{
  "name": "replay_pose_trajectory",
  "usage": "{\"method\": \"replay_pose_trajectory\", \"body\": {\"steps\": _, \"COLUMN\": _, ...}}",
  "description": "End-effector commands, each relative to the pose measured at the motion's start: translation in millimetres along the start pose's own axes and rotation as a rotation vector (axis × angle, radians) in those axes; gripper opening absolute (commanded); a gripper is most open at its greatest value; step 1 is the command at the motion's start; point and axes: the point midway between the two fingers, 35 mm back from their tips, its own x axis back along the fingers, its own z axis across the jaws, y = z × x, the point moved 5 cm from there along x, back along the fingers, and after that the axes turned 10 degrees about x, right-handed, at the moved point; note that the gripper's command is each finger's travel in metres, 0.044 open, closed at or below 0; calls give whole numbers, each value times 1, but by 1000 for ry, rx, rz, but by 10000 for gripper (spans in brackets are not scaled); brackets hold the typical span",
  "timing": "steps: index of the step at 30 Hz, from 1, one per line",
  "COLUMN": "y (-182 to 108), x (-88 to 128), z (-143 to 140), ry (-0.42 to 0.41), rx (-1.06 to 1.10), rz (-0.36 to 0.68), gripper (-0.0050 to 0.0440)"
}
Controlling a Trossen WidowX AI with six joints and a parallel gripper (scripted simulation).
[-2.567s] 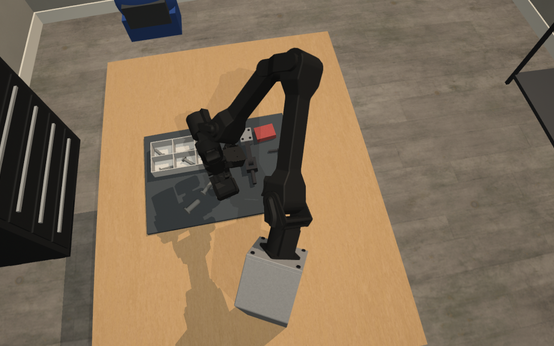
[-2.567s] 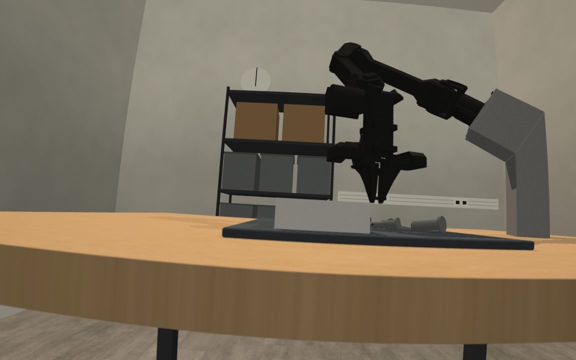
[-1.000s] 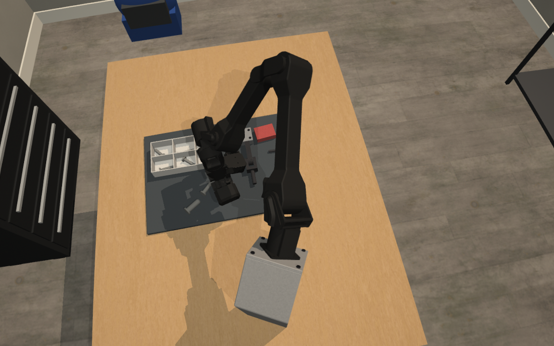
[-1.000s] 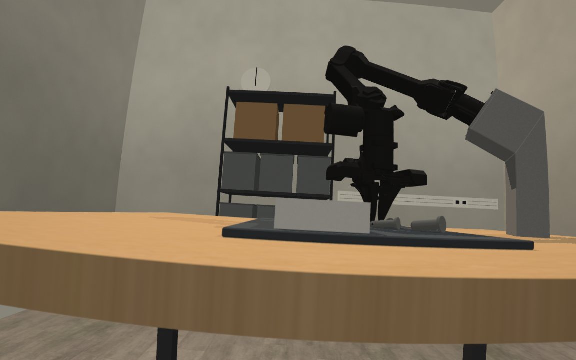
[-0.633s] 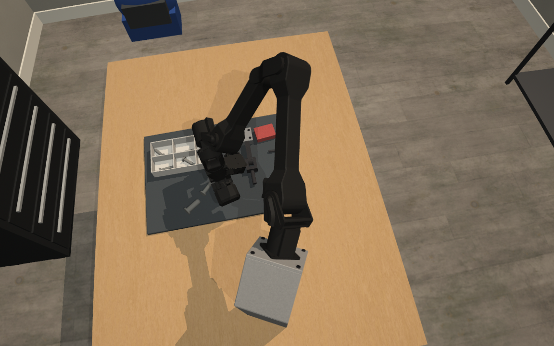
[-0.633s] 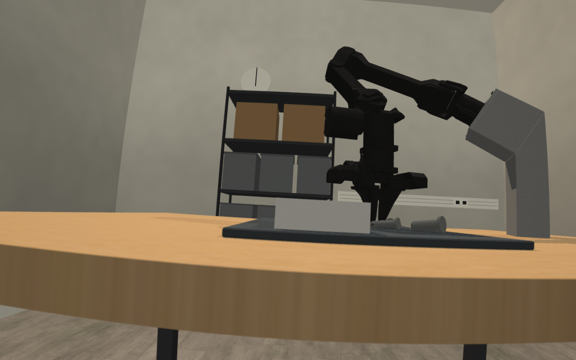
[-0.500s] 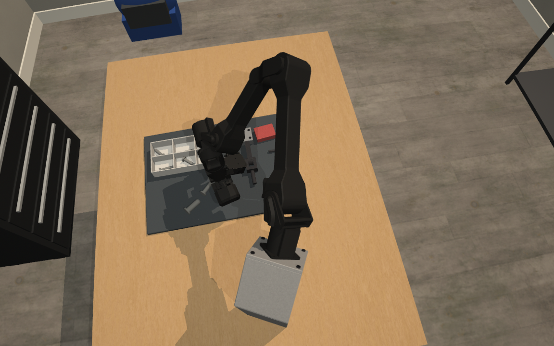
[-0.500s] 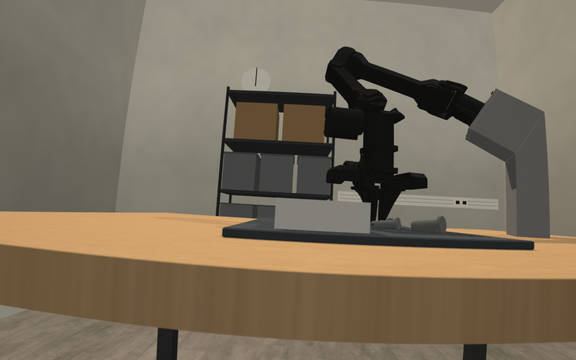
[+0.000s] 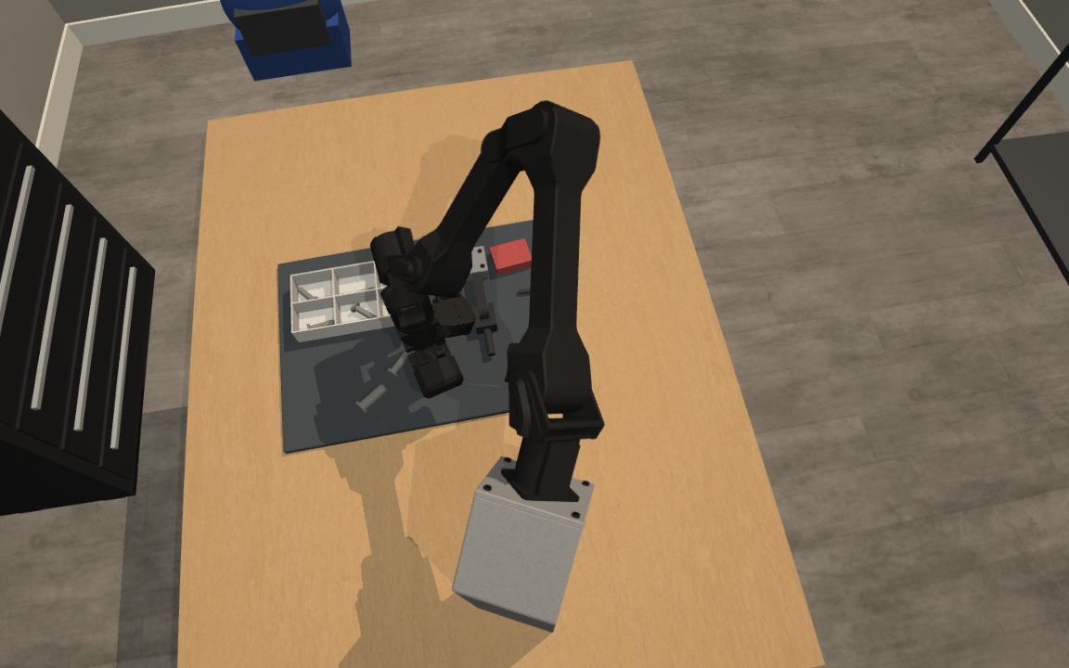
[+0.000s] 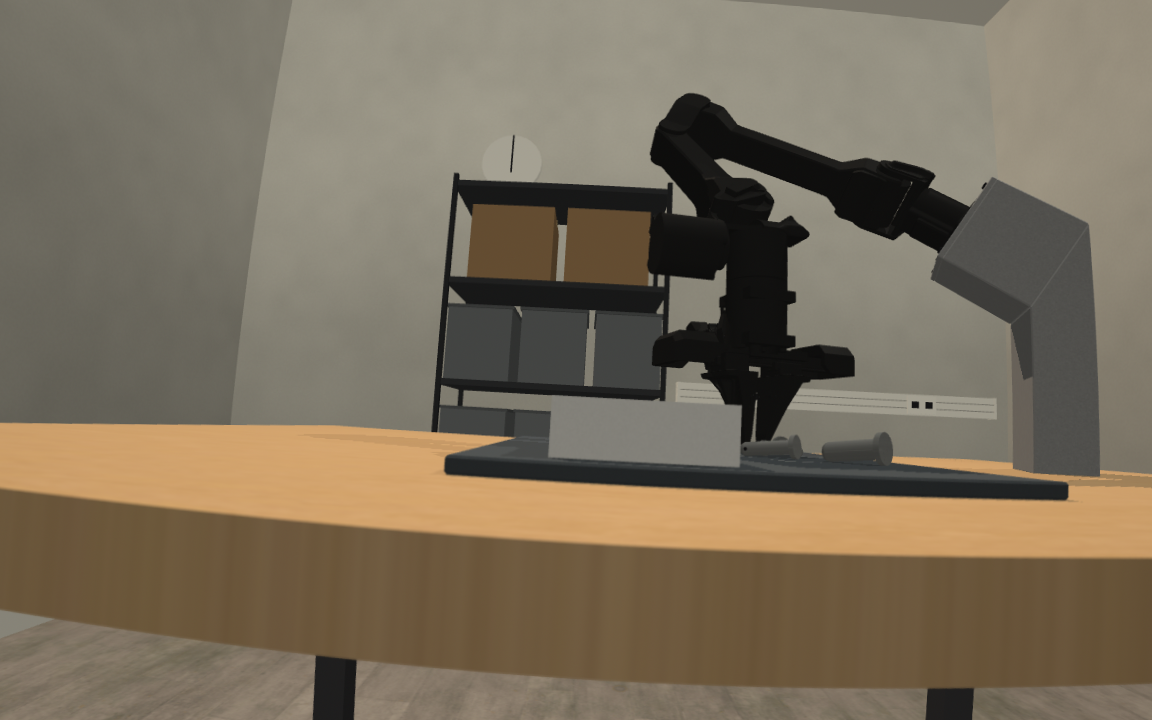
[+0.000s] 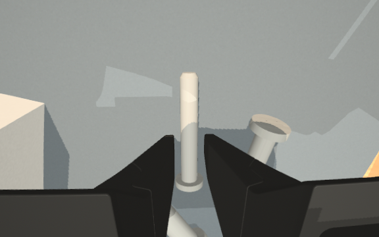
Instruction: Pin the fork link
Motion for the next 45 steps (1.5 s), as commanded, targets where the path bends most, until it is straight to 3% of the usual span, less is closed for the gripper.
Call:
{"method": "replay_pose_trajectory", "body": {"steps": 1, "y": 1, "x": -1, "z": 1, "ry": 3, "rx": -4, "rz": -1, "gripper": 70}}
{"method": "replay_pose_trajectory", "body": {"steps": 23, "y": 1, "x": -1, "z": 1, "ry": 3, "rx": -4, "rz": -1, "gripper": 70}}
{"method": "replay_pose_trajectory", "body": {"steps": 24, "y": 1, "x": -1, "z": 1, "ry": 3, "rx": -4, "rz": -1, "gripper": -50}}
{"method": "replay_pose_trajectory", "body": {"steps": 45, "y": 2, "x": -1, "z": 1, "ry": 3, "rx": -5, "rz": -1, "gripper": -50}}
